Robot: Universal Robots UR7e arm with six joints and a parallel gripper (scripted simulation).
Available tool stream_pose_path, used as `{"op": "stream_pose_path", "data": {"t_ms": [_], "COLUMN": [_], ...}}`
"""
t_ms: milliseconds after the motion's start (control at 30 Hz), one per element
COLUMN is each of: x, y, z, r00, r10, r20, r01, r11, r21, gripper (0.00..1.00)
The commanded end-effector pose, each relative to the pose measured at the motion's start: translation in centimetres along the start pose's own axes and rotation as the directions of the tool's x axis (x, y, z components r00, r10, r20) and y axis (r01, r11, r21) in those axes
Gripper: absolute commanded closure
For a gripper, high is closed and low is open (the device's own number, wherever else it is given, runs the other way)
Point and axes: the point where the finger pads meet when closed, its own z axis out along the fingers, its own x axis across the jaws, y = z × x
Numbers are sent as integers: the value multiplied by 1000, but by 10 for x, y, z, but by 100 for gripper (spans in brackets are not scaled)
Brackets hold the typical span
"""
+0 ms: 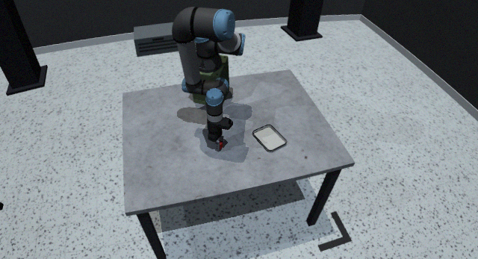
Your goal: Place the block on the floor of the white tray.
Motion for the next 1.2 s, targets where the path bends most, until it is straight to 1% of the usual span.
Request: {"op": "stream_pose_path", "data": {"t_ms": [0, 33, 300, 467, 1167], "x": [1, 1, 1, 1, 1], "y": [0, 0, 0, 0, 0], "z": [-12, -12, -36, -44, -46], "r00": [1000, 1000, 1000, 1000, 1000], "r10": [0, 0, 0, 0, 0], "r20": [-1, -1, -1, -1, -1], "r01": [0, 0, 0, 0, 0], "r11": [1000, 1000, 1000, 1000, 1000], "r21": [0, 0, 0, 0, 0], "gripper": [100, 100, 100, 100, 100]}}
